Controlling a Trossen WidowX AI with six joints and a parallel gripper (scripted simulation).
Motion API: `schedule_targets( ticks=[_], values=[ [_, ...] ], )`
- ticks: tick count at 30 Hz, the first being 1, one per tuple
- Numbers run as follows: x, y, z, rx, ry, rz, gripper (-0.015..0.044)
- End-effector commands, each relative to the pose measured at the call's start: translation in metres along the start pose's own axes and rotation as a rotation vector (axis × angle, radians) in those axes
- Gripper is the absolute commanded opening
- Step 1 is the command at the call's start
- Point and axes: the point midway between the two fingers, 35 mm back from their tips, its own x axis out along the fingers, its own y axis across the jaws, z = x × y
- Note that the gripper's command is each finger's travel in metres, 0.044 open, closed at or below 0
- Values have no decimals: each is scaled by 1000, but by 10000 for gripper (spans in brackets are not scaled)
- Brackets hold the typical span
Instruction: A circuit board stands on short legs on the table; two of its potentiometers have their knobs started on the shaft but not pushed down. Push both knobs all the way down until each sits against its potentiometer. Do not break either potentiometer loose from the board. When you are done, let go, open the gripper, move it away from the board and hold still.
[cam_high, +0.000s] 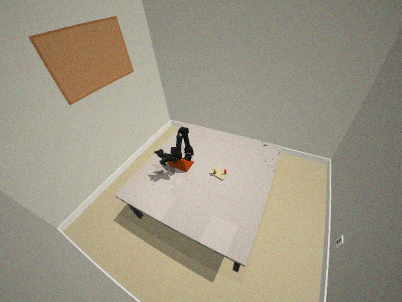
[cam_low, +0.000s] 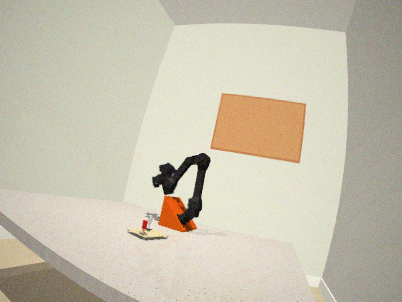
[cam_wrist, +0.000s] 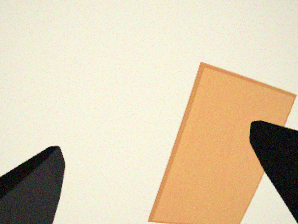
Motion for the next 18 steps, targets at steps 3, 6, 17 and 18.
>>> schedule_targets(
  ticks=[3, 6, 17, 18],
  values=[
    [-1, -3, 4, 0, -21, -16, 321],
    [-9, -18, 18, -8, -85, -78, 243],
    [-61, -76, 79, -61, -382, -303, 0],
    [-67, -80, 84, -67, -412, -320, 0]
  ],
)
